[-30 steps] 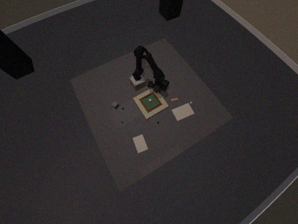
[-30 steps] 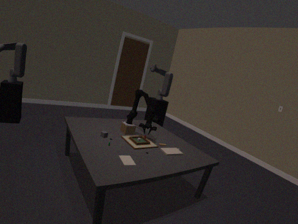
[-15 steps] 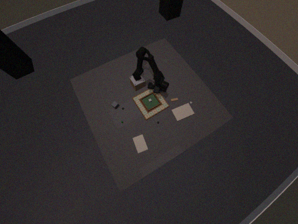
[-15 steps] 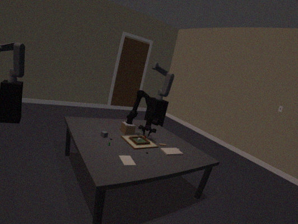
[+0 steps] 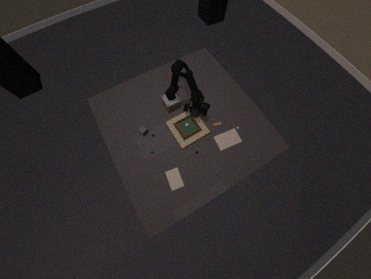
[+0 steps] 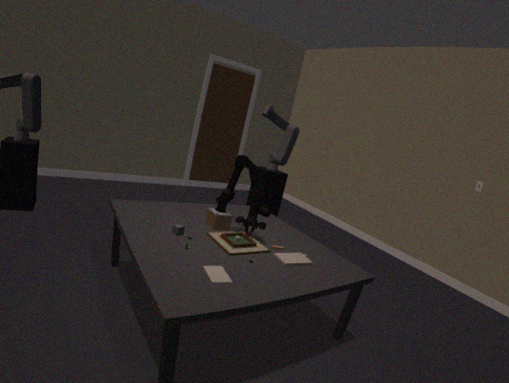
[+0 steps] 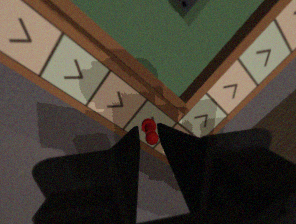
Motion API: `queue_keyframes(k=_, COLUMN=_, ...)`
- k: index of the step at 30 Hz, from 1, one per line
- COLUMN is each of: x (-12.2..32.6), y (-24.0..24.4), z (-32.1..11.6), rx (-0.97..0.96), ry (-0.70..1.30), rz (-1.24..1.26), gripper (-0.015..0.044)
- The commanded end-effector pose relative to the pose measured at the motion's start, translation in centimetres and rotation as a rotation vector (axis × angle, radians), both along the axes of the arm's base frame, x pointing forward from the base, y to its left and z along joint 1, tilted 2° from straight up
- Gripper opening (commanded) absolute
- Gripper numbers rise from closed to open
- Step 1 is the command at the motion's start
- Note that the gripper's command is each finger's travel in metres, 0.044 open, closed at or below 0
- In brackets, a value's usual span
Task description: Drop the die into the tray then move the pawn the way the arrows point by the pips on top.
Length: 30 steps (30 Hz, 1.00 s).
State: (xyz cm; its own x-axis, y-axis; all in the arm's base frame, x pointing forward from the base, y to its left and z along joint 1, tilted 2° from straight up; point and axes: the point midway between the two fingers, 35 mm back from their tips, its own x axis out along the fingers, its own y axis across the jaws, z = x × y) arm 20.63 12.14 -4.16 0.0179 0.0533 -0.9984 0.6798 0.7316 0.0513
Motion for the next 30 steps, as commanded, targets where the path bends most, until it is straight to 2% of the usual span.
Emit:
queue_keyframes(k=1, x=-0.1, y=-0.1, z=-0.1, rx=-0.004, ry=0.001, rz=-0.004, gripper=0.0049)
queue_keyframes(k=8, x=-0.1, y=-0.1, z=-0.1, rx=-0.004, ry=0.001, rz=-0.004, gripper=0.0002)
queue_keyframes(k=11, x=0.0, y=-0.1, z=0.3, rx=-0.004, ry=0.001, rz=-0.004, gripper=0.0000)
queue_keyframes(k=30, x=0.0, y=-1.1, z=12.6, rx=-0.004, ry=0.000, rz=-0.004, gripper=0.0000)
